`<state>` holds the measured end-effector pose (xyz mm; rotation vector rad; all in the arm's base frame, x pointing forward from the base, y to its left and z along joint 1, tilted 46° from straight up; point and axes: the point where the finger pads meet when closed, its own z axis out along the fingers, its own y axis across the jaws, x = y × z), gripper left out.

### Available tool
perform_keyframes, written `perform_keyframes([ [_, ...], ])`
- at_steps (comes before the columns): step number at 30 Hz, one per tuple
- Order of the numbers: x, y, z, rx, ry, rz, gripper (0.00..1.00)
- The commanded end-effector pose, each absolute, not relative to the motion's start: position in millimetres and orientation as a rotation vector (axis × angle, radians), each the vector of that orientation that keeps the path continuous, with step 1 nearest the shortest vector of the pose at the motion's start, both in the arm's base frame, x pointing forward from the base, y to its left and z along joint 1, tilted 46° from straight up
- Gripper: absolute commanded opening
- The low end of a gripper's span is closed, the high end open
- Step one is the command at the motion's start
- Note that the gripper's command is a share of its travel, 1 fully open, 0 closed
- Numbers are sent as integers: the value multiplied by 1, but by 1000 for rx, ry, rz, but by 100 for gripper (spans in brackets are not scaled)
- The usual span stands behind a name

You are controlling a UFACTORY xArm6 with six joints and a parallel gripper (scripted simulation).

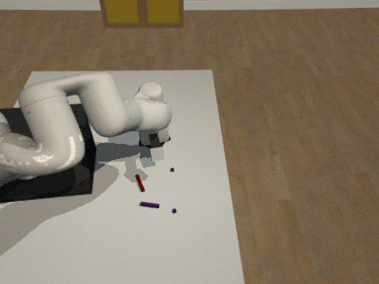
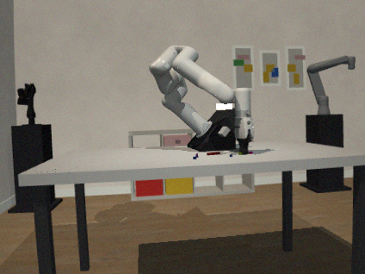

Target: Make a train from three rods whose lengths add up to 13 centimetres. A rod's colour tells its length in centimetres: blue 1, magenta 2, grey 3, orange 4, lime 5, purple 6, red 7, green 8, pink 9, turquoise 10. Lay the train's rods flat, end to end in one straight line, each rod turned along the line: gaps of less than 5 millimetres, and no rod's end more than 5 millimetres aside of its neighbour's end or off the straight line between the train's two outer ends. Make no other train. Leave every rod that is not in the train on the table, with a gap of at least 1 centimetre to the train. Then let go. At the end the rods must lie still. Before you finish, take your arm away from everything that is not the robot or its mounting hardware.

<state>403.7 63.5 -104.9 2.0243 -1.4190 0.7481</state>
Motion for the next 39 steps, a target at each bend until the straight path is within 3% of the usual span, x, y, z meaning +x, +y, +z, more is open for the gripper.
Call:
perform_keyframes([
  [1,405,65,-104,2027,-1420,750,4],
  [9,405,65,-104,2027,-1420,750,4],
  [24,405,65,-104,2027,-1420,750,24],
  [39,404,67,-102,2027,-1420,750,24],
])
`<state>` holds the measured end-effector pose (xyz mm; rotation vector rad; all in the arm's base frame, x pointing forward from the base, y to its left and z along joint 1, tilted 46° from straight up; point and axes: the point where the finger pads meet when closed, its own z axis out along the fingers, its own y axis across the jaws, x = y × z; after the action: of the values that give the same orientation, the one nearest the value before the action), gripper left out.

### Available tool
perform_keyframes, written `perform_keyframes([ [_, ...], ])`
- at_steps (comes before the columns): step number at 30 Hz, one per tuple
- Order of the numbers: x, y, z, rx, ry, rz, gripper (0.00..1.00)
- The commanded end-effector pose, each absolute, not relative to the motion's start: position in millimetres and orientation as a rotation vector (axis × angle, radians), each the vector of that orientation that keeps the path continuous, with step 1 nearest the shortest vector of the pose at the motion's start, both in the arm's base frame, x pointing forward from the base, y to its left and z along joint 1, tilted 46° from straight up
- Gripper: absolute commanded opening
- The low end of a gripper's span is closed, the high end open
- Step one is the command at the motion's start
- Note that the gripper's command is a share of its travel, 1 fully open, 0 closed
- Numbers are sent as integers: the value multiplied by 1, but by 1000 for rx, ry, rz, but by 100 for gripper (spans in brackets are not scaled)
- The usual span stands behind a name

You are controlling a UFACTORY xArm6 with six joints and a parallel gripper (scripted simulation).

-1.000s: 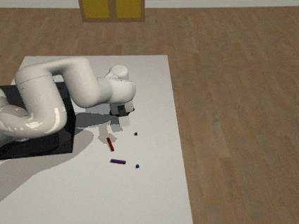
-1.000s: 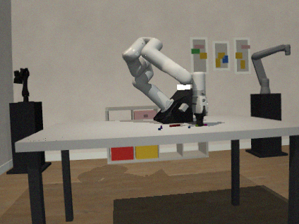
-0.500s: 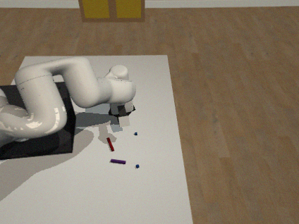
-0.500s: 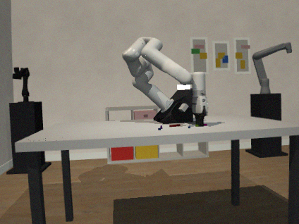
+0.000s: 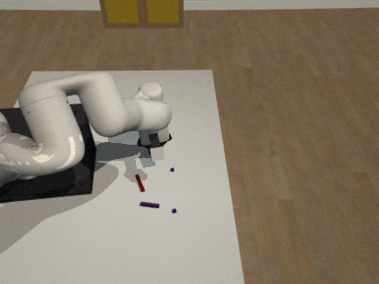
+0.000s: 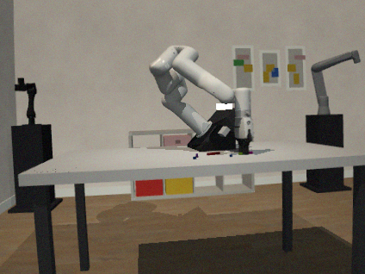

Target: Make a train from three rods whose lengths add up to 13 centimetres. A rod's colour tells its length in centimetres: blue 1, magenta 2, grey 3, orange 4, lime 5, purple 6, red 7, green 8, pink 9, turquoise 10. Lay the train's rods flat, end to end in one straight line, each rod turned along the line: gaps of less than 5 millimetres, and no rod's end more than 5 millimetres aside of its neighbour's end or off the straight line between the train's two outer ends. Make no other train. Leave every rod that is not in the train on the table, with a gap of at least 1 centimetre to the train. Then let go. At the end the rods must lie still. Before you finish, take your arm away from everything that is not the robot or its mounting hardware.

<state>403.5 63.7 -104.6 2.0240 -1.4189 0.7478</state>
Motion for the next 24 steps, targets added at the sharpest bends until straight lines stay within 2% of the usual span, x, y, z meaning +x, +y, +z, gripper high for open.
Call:
perform_keyframes([
  [1,404,68,-101,2027,-1420,750,24],
  [24,393,128,-42,2027,-1420,750,24],
])
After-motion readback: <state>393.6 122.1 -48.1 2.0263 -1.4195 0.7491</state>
